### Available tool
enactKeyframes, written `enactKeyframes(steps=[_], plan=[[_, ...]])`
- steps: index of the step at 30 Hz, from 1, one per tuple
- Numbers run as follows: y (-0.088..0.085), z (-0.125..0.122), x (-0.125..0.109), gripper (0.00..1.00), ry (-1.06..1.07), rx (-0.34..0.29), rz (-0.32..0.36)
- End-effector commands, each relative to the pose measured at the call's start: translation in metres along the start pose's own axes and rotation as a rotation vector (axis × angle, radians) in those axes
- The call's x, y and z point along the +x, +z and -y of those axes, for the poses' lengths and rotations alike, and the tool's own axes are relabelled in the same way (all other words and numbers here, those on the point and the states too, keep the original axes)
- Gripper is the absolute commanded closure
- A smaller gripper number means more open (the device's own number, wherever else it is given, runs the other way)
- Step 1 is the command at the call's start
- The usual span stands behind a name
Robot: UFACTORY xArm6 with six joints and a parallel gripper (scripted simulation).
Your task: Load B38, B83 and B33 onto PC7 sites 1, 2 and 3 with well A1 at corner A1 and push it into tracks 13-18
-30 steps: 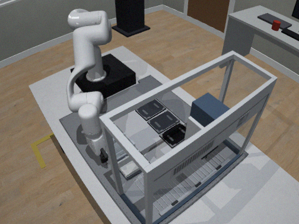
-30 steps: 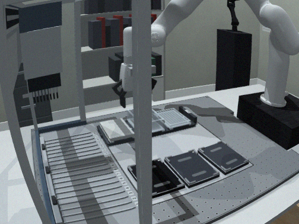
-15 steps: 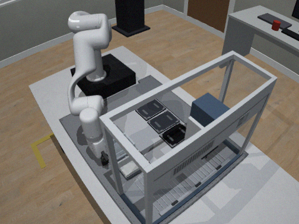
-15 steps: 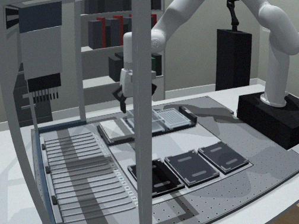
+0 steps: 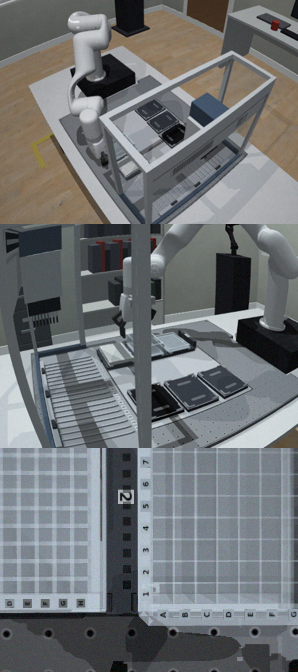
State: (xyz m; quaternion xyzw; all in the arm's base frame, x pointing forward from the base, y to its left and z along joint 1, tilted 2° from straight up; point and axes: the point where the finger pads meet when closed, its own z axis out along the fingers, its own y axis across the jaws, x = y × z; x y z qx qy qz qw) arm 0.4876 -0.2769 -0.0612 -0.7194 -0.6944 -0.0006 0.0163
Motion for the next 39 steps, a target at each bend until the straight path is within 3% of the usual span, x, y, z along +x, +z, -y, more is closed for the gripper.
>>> enactKeyframes(steps=[1, 25, 39], plan=[[0.000, -0.002, -0.001, 0.00, 0.000, -0.005, 0.003], [0.015, -0.002, -0.001, 0.00, 0.000, -0.005, 0.003], [0.015, -0.002, 0.000, 0.00, 0.000, -0.005, 0.003]])
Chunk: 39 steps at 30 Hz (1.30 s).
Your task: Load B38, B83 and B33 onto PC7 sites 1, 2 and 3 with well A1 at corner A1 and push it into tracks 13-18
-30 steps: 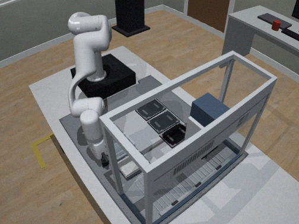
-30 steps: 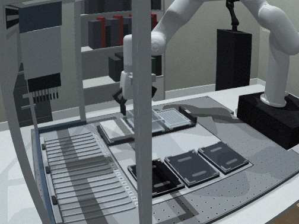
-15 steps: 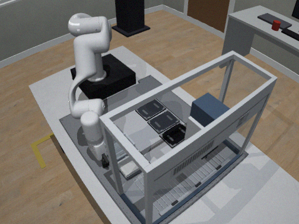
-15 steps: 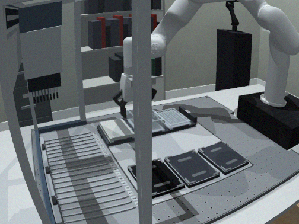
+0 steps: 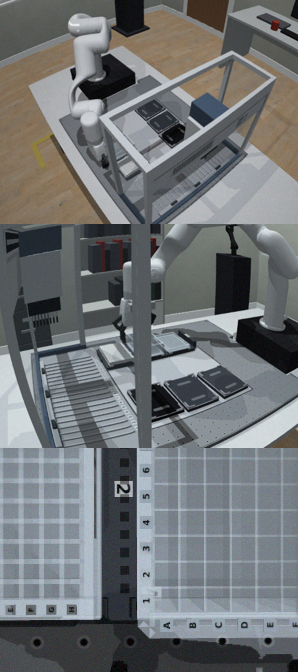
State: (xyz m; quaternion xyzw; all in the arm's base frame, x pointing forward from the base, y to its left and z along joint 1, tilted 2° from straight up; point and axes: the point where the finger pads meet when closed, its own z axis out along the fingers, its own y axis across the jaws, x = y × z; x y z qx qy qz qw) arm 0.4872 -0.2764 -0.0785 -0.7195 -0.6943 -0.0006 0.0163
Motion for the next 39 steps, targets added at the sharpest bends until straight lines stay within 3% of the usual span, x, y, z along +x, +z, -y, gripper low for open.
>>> enactKeyframes(steps=[1, 39], plan=[[-0.002, -0.002, 0.000, 0.00, 0.000, -0.005, 0.003], [-0.002, -0.002, 0.017, 0.00, 0.000, -0.005, 0.002]])
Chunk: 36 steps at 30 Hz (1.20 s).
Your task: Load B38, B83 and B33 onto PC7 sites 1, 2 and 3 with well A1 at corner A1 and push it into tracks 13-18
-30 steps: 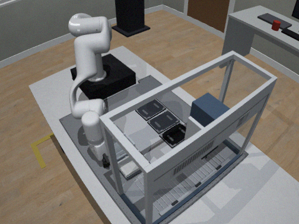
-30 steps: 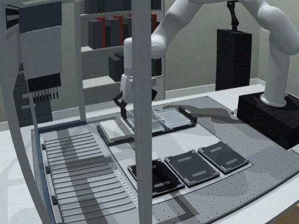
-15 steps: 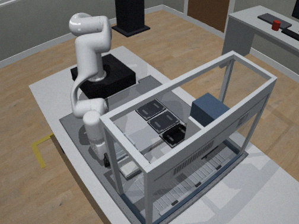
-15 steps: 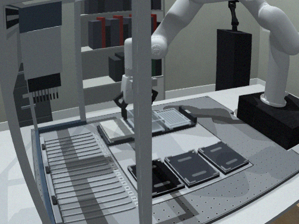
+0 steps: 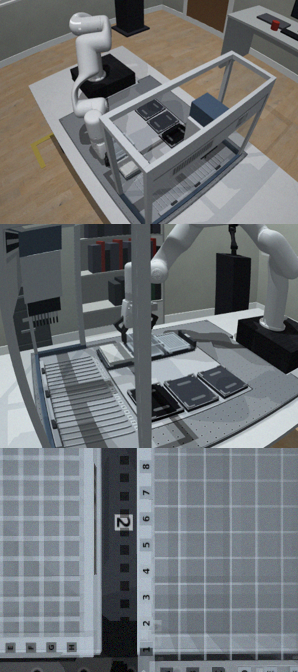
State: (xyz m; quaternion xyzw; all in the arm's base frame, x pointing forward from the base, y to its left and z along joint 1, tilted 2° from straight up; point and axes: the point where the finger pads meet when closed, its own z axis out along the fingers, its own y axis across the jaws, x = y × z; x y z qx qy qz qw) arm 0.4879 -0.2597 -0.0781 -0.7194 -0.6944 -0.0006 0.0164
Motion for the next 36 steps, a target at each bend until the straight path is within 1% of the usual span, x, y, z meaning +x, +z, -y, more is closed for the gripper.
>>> enactKeyframes(steps=[1, 36], plan=[[-0.002, -0.002, 0.001, 0.00, 0.000, -0.005, 0.003], [-0.002, -0.002, 0.016, 0.00, 0.000, -0.005, 0.002]])
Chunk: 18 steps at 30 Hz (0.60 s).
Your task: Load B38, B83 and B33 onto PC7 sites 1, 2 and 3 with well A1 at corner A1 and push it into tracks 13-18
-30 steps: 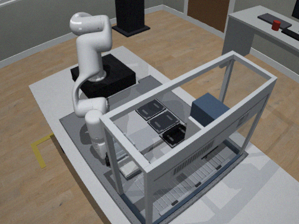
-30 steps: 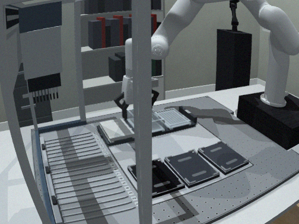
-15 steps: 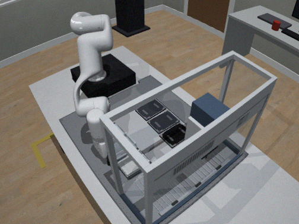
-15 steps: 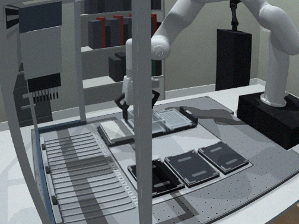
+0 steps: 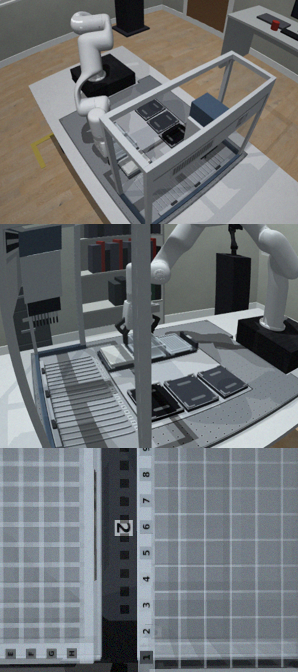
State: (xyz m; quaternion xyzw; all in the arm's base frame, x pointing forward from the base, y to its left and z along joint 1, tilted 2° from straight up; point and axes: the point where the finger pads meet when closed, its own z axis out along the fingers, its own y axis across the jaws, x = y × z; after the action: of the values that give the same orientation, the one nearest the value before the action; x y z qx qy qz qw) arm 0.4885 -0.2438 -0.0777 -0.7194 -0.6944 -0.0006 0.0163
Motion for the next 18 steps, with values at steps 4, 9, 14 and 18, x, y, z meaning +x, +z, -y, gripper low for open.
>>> enactKeyframes(steps=[4, 9, 14, 18], plan=[[-0.0022, -0.0020, 0.0018, 0.00, 0.000, -0.005, 0.002], [-0.0022, -0.0020, 0.0043, 0.00, 0.000, -0.005, 0.002], [-0.0022, -0.0020, 0.0069, 0.00, 0.000, -0.005, 0.002], [-0.0022, -0.0020, 0.0079, 0.00, 0.000, -0.005, 0.002]])
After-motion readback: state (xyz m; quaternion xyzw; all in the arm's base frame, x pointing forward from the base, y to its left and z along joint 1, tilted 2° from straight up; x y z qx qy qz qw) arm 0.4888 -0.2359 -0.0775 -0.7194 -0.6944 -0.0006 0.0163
